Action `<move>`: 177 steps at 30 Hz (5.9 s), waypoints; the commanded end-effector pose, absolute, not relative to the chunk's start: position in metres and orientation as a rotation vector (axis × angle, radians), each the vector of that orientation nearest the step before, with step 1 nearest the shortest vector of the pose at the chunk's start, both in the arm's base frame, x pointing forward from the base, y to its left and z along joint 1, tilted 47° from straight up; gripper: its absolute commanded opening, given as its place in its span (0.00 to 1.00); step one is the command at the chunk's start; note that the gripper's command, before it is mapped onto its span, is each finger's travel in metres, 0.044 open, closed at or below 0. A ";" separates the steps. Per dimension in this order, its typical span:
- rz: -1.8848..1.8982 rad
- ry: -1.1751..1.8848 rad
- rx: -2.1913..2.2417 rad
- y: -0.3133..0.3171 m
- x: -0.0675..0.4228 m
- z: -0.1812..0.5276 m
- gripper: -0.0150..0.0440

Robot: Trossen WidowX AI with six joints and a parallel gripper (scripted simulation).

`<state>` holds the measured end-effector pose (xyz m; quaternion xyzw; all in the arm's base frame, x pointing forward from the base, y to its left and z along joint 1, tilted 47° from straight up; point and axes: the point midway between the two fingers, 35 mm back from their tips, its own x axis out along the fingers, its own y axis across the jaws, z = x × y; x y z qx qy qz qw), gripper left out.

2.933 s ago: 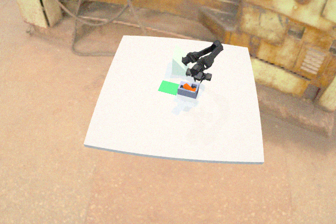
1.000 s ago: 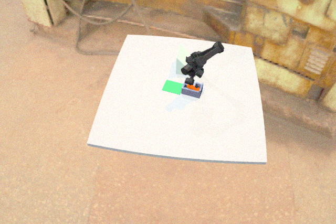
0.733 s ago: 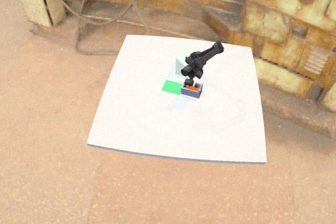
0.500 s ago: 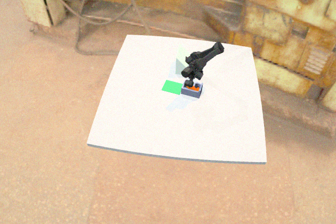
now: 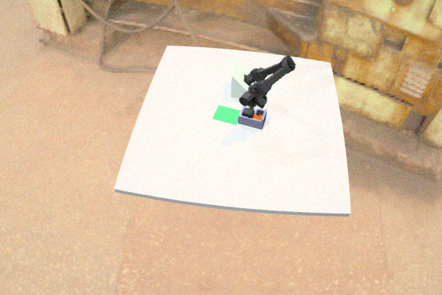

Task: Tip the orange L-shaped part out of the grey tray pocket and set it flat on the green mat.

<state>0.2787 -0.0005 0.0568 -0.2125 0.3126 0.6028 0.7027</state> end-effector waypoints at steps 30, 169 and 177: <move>1.343 0.696 -0.470 0.002 0.278 0.055 0.25; 1.341 0.702 -0.467 -0.126 0.228 -0.046 0.25; 1.341 0.701 -0.467 -0.117 0.229 -0.055 0.25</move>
